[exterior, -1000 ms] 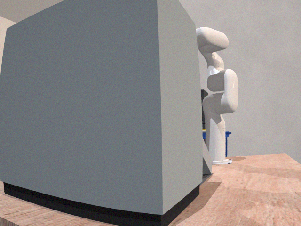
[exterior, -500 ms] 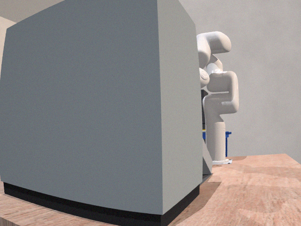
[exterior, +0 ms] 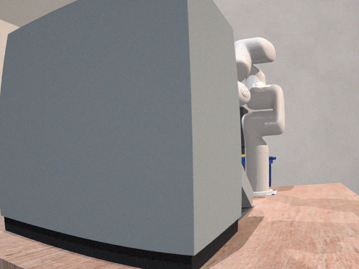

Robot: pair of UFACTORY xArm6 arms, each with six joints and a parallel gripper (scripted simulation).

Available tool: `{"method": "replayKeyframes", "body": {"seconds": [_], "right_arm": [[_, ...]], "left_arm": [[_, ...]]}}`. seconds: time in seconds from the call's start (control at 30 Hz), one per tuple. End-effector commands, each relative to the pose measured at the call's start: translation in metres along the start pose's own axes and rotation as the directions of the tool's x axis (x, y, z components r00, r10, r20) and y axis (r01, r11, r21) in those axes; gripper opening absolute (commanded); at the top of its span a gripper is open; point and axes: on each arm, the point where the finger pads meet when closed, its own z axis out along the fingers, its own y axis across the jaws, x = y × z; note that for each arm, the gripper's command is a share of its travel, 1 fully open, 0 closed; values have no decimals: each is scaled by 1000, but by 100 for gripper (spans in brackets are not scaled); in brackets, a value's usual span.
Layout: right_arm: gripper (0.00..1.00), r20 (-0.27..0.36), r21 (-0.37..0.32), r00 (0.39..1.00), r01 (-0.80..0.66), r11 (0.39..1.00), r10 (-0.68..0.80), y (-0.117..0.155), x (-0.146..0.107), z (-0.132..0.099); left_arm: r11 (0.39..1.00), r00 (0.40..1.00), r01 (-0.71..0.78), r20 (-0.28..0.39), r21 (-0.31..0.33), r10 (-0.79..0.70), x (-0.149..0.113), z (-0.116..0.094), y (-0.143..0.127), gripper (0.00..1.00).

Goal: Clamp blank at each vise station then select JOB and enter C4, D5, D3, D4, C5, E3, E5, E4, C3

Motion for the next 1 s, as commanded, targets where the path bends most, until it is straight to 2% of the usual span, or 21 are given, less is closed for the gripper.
{"method": "replayKeyframes", "body": {"seconds": [0.0,0.57,0.83,0.9,0.97], "right_arm": [[100,-2,-5,1000,0,1000,0,0,0,-2],[100,-2,-5,1000,0,1000,0,0,0,-2],[100,-2,-5,1000,0,1000,0,0,0,-2],[100,-2,-5,1000,0,1000,0,0,0,-2],[100,-2,-5,1000,0,1000,0,0,0,-2]], "left_arm": [[1000,1000,1,-1,5,-1,0,0,-2,0],[1000,1000,1,-1,5,-1,0,9,-2,0],[1000,1000,1,-1,5,-1,0,-1,-2,0],[1000,1000,1,-1,4,-1,5,-1,3,0],[1000,1000,1,-1,4,-1,22,-1,20,0]]}}
